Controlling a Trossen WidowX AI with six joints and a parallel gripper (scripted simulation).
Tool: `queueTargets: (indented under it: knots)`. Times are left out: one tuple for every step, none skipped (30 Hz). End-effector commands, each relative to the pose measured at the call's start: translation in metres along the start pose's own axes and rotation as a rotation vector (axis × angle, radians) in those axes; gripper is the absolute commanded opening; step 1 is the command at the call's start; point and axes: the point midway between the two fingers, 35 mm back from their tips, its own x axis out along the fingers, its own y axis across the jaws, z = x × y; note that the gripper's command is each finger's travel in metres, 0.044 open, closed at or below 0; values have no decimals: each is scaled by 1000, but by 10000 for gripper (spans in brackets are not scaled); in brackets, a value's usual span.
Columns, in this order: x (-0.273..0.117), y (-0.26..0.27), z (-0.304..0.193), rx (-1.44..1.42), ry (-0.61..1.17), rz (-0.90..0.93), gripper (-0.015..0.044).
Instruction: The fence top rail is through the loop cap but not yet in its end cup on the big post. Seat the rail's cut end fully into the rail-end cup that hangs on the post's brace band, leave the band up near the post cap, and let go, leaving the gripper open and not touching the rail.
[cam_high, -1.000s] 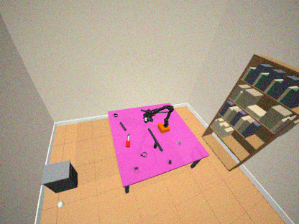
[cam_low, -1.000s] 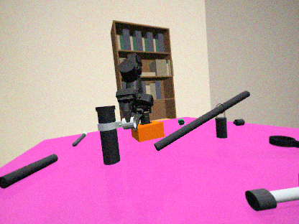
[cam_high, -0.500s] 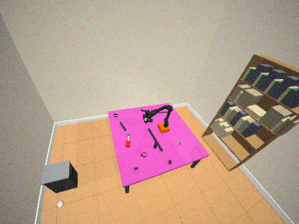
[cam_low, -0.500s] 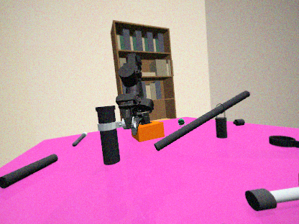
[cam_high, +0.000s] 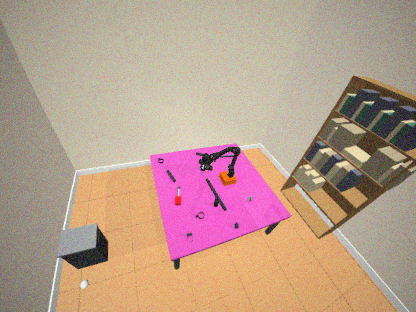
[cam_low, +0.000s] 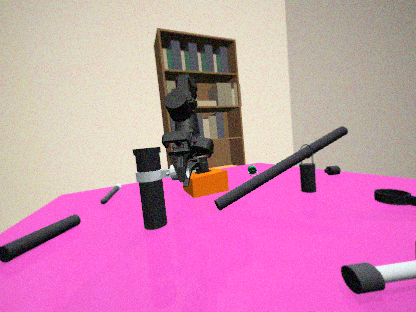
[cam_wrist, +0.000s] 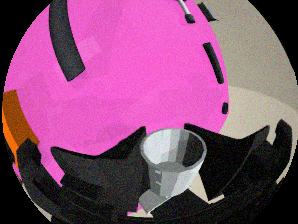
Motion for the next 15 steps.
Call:
queueTargets:
  knots:
    - [-1,4,0,-40,-23,1,0]
    - [-1,4,0,-43,-25,1,0]
    - [-2,5,0,-46,-27,1,0]
    - [-2,5,0,-52,-30,1,0]
    - [-2,6,0,-59,-34,1,0]
    - [-3,7,0,-69,-40,2,0]
    - [-3,8,0,-81,-46,2,0]
    - [-4,9,0,-91,-52,1,0]
    - [-4,9,0,-94,-54,1,0]
    - [-4,9,0,-94,-54,1,0]
    - [-4,9,0,-97,-56,2,0]
    - [-4,10,0,-103,-59,2,0]
    - [-5,11,0,-111,-63,2,0]
    - [-5,11,0,-120,-69,2,0]
    - [-6,13,-1,-132,-76,2,0]
